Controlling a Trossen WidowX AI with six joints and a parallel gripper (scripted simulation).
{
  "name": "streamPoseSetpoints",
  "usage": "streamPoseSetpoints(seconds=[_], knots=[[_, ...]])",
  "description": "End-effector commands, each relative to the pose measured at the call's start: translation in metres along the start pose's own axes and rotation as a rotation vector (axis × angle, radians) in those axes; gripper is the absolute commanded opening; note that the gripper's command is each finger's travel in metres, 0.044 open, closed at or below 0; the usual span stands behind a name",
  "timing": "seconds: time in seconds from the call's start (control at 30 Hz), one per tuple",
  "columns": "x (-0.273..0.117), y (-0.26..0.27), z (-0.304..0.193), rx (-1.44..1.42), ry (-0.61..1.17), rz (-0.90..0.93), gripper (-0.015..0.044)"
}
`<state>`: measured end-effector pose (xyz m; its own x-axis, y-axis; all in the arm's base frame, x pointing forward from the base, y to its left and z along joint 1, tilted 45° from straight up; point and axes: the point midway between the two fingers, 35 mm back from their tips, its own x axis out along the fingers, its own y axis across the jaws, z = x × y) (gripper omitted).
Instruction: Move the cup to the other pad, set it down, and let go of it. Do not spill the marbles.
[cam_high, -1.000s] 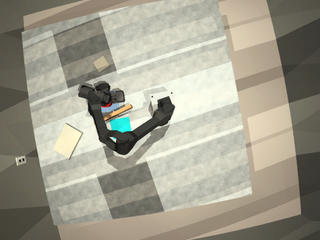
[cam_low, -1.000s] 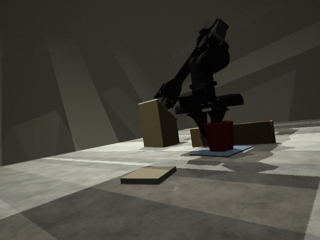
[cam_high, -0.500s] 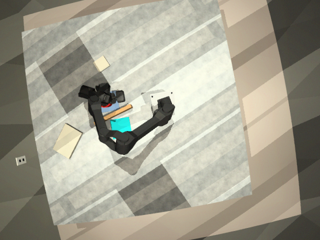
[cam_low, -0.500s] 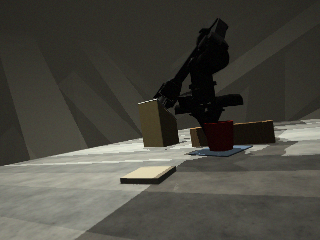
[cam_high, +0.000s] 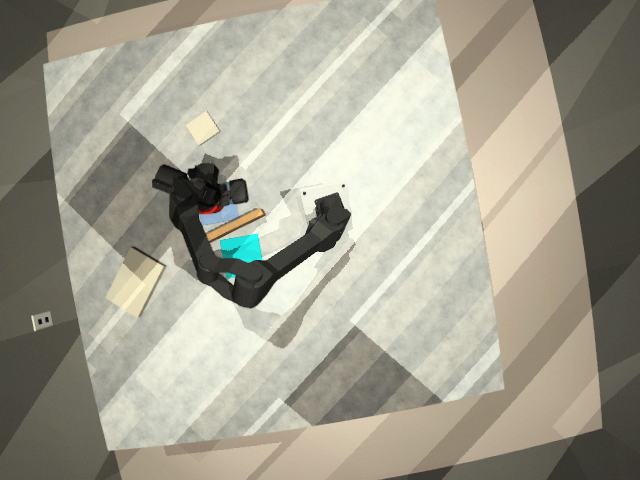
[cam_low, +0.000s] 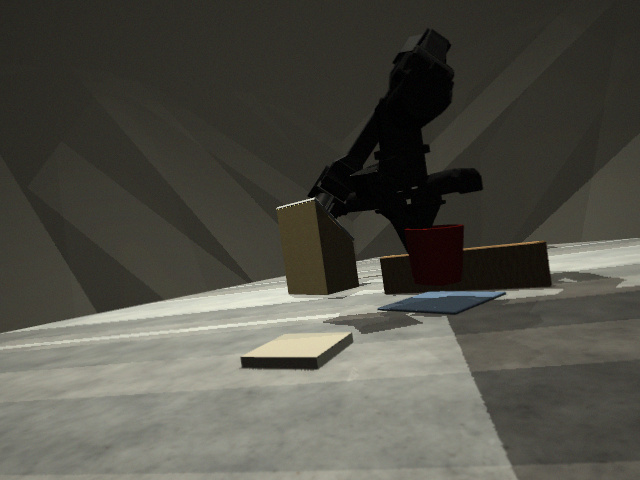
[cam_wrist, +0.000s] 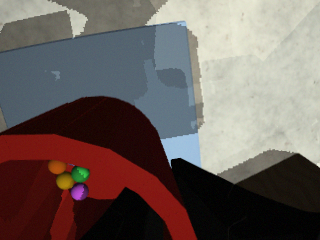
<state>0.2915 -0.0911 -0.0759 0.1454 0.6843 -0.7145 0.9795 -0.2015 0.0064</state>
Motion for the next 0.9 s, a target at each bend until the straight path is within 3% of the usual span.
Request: streamPoseSetpoints(seconds=[0.0, 0.33, 0.87], knots=[[-0.018, 0.003, 0.001, -0.008, -0.008, 0.007, 0.0000], [-0.059, 0.000, 0.002, -0.006, -0.005, 0.006, 0.0000], [-0.057, 0.000, 0.003, 0.001, -0.002, 0.010, 0.0000]])
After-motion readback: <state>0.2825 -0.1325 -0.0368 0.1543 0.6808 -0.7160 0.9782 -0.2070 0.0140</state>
